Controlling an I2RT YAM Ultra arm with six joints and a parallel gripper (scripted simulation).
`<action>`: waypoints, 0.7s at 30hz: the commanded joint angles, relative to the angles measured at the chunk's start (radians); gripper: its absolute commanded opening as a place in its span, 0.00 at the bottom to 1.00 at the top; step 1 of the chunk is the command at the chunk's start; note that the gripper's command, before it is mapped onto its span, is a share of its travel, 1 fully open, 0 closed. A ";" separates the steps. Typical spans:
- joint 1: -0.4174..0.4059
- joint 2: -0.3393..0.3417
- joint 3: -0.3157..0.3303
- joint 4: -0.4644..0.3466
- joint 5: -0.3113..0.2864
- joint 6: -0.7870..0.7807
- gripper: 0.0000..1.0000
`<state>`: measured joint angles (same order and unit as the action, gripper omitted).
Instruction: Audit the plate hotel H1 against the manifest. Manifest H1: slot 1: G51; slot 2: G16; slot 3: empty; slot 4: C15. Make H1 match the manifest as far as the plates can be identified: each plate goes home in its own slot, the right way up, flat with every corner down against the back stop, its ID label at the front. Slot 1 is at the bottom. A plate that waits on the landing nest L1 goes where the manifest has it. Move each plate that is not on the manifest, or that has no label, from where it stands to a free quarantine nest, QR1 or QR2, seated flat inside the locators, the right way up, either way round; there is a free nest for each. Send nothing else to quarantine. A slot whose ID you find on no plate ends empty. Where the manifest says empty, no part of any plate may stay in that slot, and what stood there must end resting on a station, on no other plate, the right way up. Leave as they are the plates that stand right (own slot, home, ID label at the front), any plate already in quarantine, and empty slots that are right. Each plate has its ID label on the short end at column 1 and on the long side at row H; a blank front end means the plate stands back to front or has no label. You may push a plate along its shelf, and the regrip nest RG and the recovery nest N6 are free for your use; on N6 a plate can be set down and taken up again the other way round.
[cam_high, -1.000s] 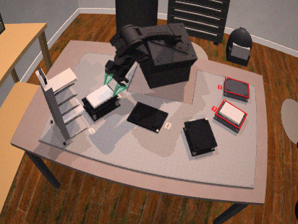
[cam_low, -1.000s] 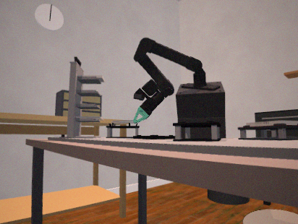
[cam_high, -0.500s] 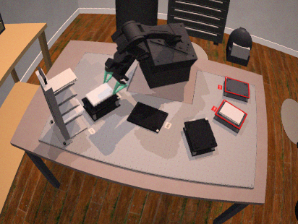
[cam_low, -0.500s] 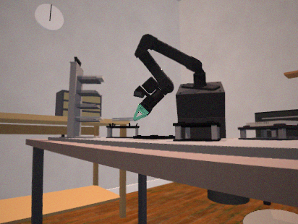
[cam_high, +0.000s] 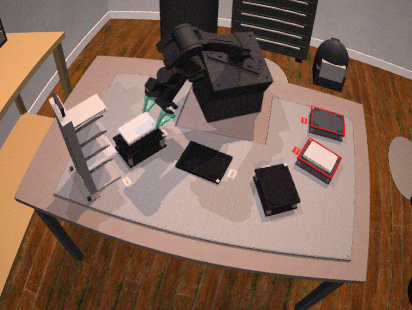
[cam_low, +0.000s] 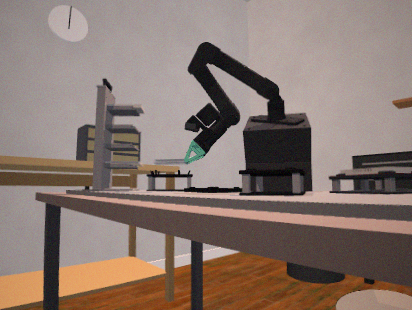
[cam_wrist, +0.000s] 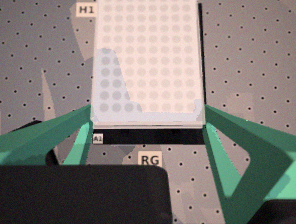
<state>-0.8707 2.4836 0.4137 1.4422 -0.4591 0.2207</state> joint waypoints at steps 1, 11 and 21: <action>-0.018 -0.029 -0.005 -0.003 -0.004 -0.007 0.86; -0.034 -0.074 -0.019 -0.038 -0.017 -0.018 0.86; -0.053 -0.128 -0.035 -0.083 -0.033 -0.030 0.86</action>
<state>-0.9096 2.3741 0.3798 1.3567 -0.4904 0.1955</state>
